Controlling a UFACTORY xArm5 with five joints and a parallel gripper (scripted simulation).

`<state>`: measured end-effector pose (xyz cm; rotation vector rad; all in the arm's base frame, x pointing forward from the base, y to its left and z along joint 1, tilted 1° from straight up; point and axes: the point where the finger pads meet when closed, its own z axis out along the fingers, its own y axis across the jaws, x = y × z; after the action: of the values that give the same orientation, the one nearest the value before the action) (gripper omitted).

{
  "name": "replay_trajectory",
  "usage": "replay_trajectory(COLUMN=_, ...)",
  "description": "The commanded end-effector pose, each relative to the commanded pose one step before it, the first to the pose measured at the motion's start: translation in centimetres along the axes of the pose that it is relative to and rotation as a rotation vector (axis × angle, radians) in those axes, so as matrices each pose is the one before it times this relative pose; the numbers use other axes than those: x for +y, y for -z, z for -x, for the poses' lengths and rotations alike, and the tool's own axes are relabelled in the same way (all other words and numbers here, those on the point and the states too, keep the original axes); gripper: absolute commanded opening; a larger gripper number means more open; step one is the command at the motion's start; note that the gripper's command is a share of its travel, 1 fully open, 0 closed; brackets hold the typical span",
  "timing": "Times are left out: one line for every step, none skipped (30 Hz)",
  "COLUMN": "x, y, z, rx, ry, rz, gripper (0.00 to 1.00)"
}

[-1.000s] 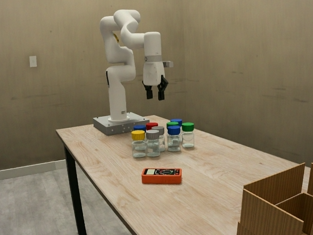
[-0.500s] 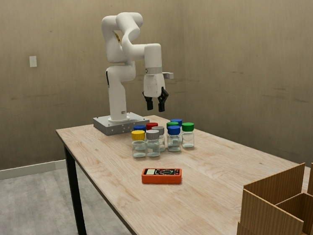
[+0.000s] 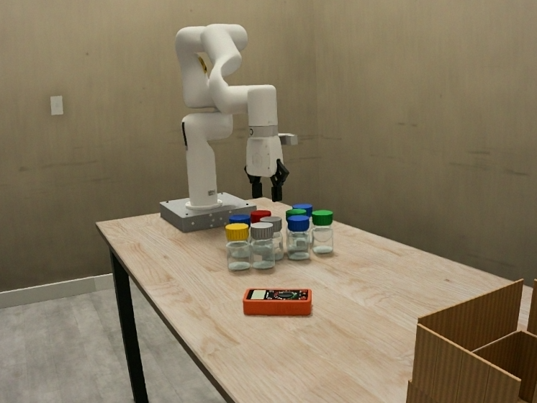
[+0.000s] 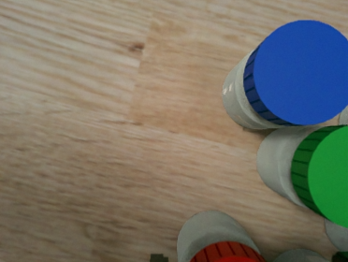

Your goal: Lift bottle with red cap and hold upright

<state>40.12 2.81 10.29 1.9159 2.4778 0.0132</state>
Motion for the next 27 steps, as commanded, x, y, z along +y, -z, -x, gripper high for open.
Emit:
replay_trajectory(x=0.144, y=0.163, z=0.026, rx=-0.00081, ry=-0.00004, rz=0.00376, gripper=0.79)
replay_trajectory(x=0.000, y=-0.055, z=0.001, rx=-0.00010, ry=0.00000, rz=-0.00002, gripper=0.79)
replay_trajectory(x=0.000, y=-0.071, z=0.001, rx=-0.00012, ry=0.00000, rz=-0.00002, gripper=0.79)
replay_trajectory(x=0.000, y=-0.087, z=0.002, rx=-0.00015, ry=0.00000, rz=-0.00003, gripper=0.79)
replay_trajectory(x=0.000, y=-0.103, z=0.002, rx=-0.00018, ry=0.00000, rz=-0.00003, gripper=0.79)
replay_trajectory(x=-0.001, y=-0.118, z=0.002, rx=-0.00021, ry=0.00000, rz=-0.00004, gripper=0.79)
replay_trajectory(x=-0.001, y=-0.134, z=0.002, rx=-0.00024, ry=0.00001, rz=-0.00004, gripper=0.79)
replay_trajectory(x=-0.001, y=-0.150, z=0.003, rx=-0.00026, ry=0.00001, rz=-0.00005, gripper=0.79)
replay_trajectory(x=-0.001, y=-0.166, z=0.003, rx=-0.00029, ry=0.00001, rz=-0.00005, gripper=0.79)
replay_trajectory(x=-0.001, y=-0.182, z=0.003, rx=-0.00032, ry=0.00001, rz=-0.00006, gripper=0.79)
replay_trajectory(x=-0.001, y=-0.197, z=0.003, rx=-0.00035, ry=0.00001, rz=-0.00006, gripper=0.79)
replay_trajectory(x=-0.001, y=-0.213, z=0.004, rx=-0.00037, ry=0.00001, rz=-0.00007, gripper=0.79)
replay_trajectory(x=-0.001, y=-0.229, z=0.004, rx=-0.00040, ry=0.00001, rz=-0.00007, gripper=0.79)
replay_trajectory(x=-0.002, y=-0.506, z=0.008, rx=-0.00089, ry=0.00002, rz=-0.00016, gripper=0.79)
replay_trajectory(x=0.000, y=0.000, z=0.000, rx=0.00000, ry=0.00000, rz=0.00000, gripper=0.79)
replay_trajectory(x=0.000, y=0.000, z=0.000, rx=0.00000, ry=0.00000, rz=0.00000, gripper=0.79)
replay_trajectory(x=-0.011, y=-0.547, z=0.007, rx=-0.00091, ry=0.00002, rz=-0.00038, gripper=0.79)
replay_trajectory(x=-0.001, y=-0.269, z=0.004, rx=-0.00047, ry=0.00001, rz=-0.00008, gripper=0.79)
replay_trajectory(x=-0.001, y=-0.269, z=0.004, rx=-0.00047, ry=0.00001, rz=-0.00008, gripper=0.79)
replay_trajectory(x=-0.001, y=-0.269, z=0.004, rx=-0.00047, ry=0.00001, rz=-0.00008, gripper=0.79)
replay_trajectory(x=-0.001, y=-0.269, z=0.004, rx=-0.00047, ry=0.00001, rz=-0.00008, gripper=0.79)
replay_trajectory(x=-0.001, y=-0.269, z=0.003, rx=-0.00047, ry=0.00001, rz=-0.00008, gripper=0.79)
replay_trajectory(x=-0.001, y=-0.269, z=0.003, rx=-0.00047, ry=0.00001, rz=-0.00008, gripper=0.79)
replay_trajectory(x=-0.001, y=-0.269, z=0.003, rx=-0.00047, ry=0.00001, rz=-0.00008, gripper=0.79)
replay_trajectory(x=-0.001, y=-0.269, z=0.003, rx=-0.00047, ry=0.00001, rz=-0.00008, gripper=0.79)
replay_trajectory(x=-0.001, y=-0.269, z=0.003, rx=-0.00047, ry=0.00001, rz=-0.00008, gripper=0.79)
replay_trajectory(x=-0.001, y=-0.269, z=0.003, rx=-0.00047, ry=0.00001, rz=-0.00008, gripper=0.79)
